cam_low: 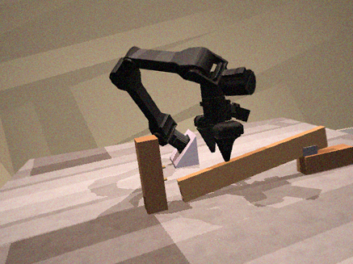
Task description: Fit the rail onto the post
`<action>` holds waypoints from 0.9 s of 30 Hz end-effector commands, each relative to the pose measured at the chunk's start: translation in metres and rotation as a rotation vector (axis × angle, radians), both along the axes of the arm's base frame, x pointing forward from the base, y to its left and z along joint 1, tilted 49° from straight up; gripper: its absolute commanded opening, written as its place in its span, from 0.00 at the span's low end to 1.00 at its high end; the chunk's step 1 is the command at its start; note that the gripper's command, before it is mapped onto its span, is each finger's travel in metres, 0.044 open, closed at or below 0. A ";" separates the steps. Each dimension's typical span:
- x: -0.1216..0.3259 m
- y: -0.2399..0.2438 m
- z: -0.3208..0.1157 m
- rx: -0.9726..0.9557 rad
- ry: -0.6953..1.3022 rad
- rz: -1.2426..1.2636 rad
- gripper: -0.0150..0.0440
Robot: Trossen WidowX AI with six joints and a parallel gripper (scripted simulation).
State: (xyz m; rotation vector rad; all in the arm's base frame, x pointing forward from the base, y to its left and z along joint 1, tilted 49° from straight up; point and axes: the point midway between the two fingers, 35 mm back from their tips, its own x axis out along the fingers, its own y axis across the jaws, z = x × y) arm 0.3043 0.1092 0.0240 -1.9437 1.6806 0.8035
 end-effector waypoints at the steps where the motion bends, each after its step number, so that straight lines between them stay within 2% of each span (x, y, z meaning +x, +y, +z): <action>1: 0.001 0.000 0.000 -0.016 0.011 0.016 1.00; 27: 0.007 -0.030 -0.028 -0.016 0.010 0.016 1.00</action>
